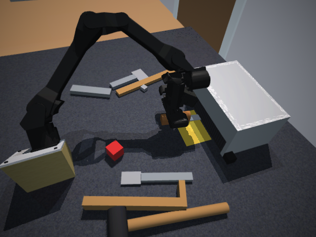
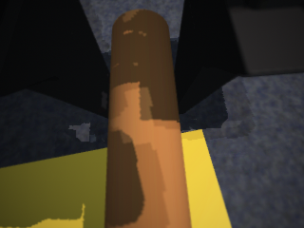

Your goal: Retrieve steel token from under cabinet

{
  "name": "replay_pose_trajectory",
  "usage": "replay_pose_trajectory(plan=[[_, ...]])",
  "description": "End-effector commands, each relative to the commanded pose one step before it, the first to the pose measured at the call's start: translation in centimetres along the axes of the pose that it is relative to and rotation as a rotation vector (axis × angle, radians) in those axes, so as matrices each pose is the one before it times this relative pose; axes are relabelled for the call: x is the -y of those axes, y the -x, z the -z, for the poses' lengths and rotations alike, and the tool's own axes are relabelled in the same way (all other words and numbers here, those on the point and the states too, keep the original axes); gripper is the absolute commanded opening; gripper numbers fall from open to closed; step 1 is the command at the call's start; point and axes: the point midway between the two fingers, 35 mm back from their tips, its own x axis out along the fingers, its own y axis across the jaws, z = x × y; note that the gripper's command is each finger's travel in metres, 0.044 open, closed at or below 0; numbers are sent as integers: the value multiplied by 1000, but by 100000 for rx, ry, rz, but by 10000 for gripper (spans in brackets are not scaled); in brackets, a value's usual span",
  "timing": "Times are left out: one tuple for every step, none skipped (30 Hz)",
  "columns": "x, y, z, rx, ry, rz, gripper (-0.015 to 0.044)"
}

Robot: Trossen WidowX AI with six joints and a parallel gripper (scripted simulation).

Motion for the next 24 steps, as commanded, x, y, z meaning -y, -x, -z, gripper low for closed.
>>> replay_pose_trajectory(plan=[[907, -94, 24, -21, -605, 637, 0], [79, 0, 1, 0, 0, 4, 0], [79, 0, 1, 0, 0, 4, 0], [79, 0, 0, 0, 0, 4, 0], [79, 0, 1, 0, 0, 4, 0], [79, 0, 0, 0, 0, 4, 0], [78, 0, 0, 0, 0, 4, 0], [78, 0, 0, 0, 0, 4, 0], [86, 1, 1, 0, 0, 5, 0], [37, 0, 0, 0, 0, 2, 0], [0, 0, 0, 0, 0, 0, 0], [0, 0, 0, 0, 0, 0, 0], [0, 0, 0, 0, 0, 0, 0], [0, 0, 0, 0, 0, 0, 0], [0, 0, 0, 0, 0, 0, 0], [0, 0, 0, 0, 0, 0, 0], [0, 0, 0, 0, 0, 0, 0], [0, 0, 0, 0, 0, 0, 0], [9, -9, 5, 0, 0, 0, 0], [0, 0, 0, 0, 0, 0, 0], [0, 0, 0, 0, 0, 0, 0], [7, -8, 5, 0, 0, 0, 0], [-3, 0, 14, -1, -1, 0, 0], [-5, 0, 27, -1, -1, 0, 0]])
